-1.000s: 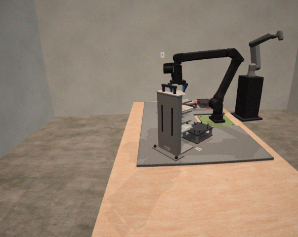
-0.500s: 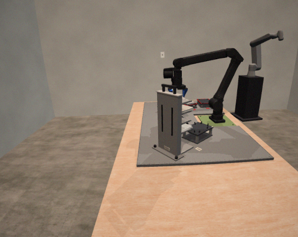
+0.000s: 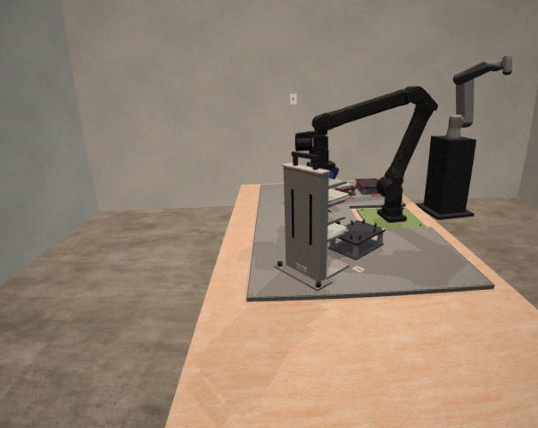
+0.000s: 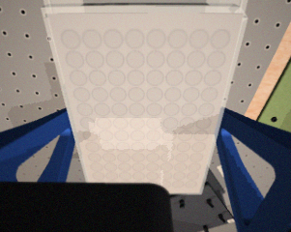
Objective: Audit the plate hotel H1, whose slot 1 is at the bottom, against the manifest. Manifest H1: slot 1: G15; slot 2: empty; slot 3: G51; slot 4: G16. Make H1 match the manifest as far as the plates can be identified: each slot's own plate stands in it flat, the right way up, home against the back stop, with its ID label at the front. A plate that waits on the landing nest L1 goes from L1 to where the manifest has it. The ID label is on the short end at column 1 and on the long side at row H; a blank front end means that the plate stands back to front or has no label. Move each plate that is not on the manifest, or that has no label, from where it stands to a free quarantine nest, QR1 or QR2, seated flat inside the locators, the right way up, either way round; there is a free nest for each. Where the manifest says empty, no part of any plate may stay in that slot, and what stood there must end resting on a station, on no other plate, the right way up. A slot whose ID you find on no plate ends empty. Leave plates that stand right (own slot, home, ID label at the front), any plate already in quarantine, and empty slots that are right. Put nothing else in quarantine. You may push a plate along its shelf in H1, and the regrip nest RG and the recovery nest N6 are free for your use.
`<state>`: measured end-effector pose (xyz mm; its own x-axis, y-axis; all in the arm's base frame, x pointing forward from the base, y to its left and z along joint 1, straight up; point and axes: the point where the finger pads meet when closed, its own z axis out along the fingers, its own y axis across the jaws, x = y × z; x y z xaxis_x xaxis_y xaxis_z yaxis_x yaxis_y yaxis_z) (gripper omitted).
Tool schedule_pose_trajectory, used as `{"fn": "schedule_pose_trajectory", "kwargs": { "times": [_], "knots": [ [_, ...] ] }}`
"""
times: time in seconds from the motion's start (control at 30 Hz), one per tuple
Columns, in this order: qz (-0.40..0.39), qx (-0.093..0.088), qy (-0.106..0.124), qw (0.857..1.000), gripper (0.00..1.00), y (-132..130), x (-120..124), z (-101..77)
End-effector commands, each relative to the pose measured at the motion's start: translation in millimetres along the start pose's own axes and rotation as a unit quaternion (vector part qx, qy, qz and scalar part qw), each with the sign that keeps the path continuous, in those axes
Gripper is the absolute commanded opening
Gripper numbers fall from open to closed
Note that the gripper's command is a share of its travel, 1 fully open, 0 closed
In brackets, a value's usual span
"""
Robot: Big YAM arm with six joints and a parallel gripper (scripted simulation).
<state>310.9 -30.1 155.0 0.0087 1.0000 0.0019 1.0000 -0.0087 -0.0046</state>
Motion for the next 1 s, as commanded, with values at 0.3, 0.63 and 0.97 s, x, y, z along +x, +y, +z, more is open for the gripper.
{"fn": "schedule_pose_trajectory", "kwargs": {
  "times": [0.3, 0.63, 0.97],
  "knots": [
    [-0.002, -0.008, -0.001, 1.0, 0.86, 6.7, 3.8, 29.7],
    [-0.002, -0.008, -0.001, 1.0, 0.86, 6.9, 3.7, 51.2],
    [0.0, -0.023, -0.003, 1.0, 0.86, 15.2, -0.5, 43.4]
  ]
}}
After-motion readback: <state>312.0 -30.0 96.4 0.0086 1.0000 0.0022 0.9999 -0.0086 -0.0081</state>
